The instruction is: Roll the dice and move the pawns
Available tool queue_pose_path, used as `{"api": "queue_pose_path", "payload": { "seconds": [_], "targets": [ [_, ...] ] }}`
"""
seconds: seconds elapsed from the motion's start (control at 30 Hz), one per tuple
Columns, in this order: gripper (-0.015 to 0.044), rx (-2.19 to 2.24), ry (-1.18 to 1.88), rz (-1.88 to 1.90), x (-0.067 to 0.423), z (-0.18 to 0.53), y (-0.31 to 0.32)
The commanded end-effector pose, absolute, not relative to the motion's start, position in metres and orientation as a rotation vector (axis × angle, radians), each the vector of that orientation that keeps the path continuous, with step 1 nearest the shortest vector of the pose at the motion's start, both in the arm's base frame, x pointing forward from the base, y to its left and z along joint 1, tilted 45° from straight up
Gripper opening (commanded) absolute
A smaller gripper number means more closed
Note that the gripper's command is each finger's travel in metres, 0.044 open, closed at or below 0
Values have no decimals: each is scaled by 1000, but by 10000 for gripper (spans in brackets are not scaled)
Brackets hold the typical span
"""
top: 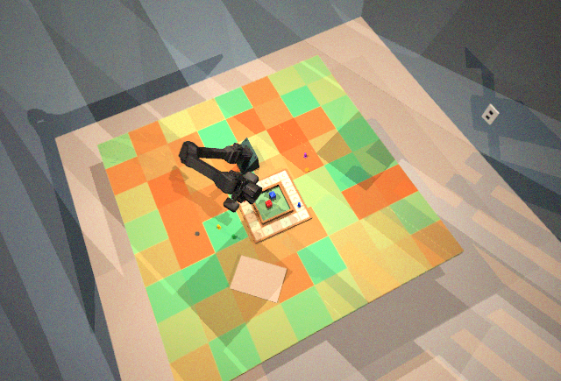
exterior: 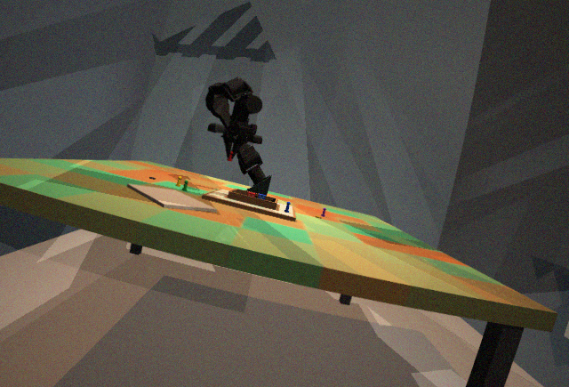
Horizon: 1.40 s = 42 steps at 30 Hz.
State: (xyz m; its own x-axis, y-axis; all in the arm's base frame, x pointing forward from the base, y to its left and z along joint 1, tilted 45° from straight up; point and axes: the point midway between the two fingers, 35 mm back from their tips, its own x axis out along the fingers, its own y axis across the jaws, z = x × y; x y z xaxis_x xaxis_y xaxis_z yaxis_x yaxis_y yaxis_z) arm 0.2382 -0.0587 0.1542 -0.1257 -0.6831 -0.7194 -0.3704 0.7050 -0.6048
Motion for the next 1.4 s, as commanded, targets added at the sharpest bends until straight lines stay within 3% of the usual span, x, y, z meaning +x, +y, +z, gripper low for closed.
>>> {"api": "queue_pose_path", "payload": {
  "seconds": [0.0,1.03,1.37],
  "targets": [
    [0,-842,1748,-337,237,165,-49],
    [0,-842,1739,-344,368,85,-97],
    [0,-842,1738,-344,369,72,-108]
  ]
}}
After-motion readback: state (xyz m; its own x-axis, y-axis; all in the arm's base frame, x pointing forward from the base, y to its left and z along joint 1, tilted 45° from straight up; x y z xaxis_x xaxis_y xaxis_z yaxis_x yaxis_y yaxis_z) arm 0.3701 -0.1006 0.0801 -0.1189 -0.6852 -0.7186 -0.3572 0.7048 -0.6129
